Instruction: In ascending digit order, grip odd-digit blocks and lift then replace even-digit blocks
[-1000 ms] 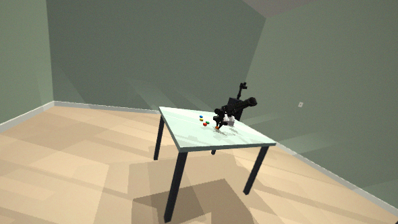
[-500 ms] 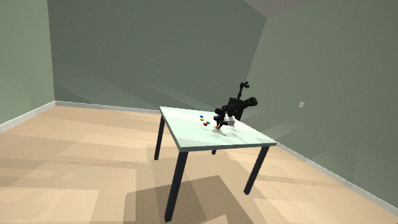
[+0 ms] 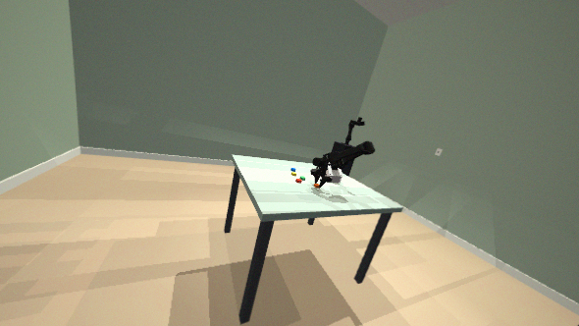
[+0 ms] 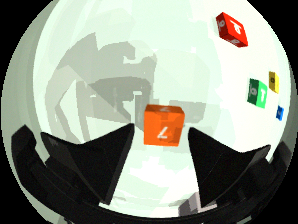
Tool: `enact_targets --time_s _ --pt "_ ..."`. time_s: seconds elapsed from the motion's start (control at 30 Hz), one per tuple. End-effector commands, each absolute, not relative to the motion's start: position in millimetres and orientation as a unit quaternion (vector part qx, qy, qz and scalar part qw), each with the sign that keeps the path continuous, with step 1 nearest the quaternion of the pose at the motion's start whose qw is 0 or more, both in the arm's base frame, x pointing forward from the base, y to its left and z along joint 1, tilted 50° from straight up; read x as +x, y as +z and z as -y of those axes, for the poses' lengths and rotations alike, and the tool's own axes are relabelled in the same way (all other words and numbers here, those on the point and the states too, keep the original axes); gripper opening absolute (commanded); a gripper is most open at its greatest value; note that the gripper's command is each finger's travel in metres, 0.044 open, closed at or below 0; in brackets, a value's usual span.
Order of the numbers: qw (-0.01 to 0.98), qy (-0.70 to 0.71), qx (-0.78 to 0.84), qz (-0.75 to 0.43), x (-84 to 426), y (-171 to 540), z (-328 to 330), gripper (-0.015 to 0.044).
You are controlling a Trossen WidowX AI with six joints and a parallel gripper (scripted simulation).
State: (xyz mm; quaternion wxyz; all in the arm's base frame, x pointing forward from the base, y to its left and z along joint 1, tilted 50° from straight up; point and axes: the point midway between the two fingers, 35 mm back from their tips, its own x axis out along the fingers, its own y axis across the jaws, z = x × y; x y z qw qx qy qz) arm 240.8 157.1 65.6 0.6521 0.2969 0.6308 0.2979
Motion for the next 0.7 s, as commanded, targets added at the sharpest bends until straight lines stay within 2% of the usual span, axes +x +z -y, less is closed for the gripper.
enact_targets --time_s 0.0,0.07,0.43,0.67 --pt "0.652 0.296 0.298 -0.631 240.9 65.2 -157.0 0.0356" --pt "0.652 0.296 0.298 -0.631 240.9 65.2 -157.0 0.04" --pt "0.652 0.296 0.298 -0.632 240.1 88.4 -129.3 0.04" --pt "0.653 0.293 0.296 -0.633 239.6 133.8 -73.6 0.0216"
